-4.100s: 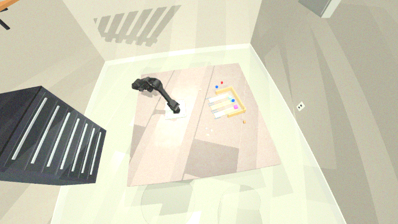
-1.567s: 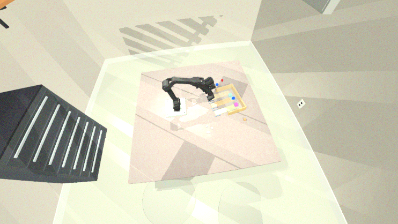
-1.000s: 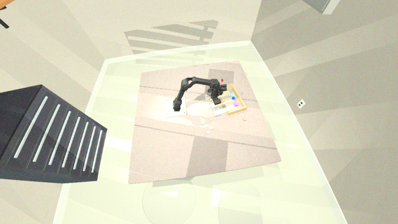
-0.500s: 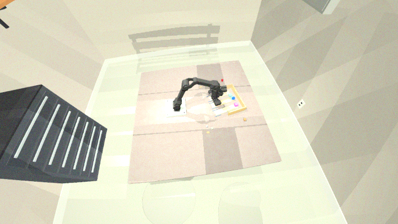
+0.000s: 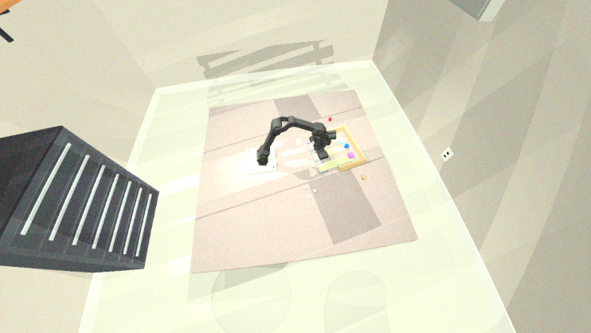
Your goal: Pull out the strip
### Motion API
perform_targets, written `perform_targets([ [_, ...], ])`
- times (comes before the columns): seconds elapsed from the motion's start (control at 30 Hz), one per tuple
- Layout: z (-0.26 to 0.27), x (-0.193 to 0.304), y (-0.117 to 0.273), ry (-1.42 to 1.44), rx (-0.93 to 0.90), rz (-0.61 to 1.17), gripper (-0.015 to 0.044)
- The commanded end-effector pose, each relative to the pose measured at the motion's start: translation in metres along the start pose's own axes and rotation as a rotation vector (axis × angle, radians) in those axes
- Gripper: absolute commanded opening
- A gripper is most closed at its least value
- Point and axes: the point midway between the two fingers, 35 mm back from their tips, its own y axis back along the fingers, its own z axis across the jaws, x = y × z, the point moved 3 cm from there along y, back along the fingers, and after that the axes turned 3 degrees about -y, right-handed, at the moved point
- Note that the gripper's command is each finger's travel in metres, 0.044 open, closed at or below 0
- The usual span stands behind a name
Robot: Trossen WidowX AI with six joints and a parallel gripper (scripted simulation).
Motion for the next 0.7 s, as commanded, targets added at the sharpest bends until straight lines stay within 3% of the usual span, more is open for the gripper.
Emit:
perform_targets([
  [0.0, 0.0, 0.002, -0.009, 0.006, -0.005, 0.01, 0.0],
  [0.67, -0.001, 0.004, -0.024, 0.006, -0.005, 0.011, 0.0],
])
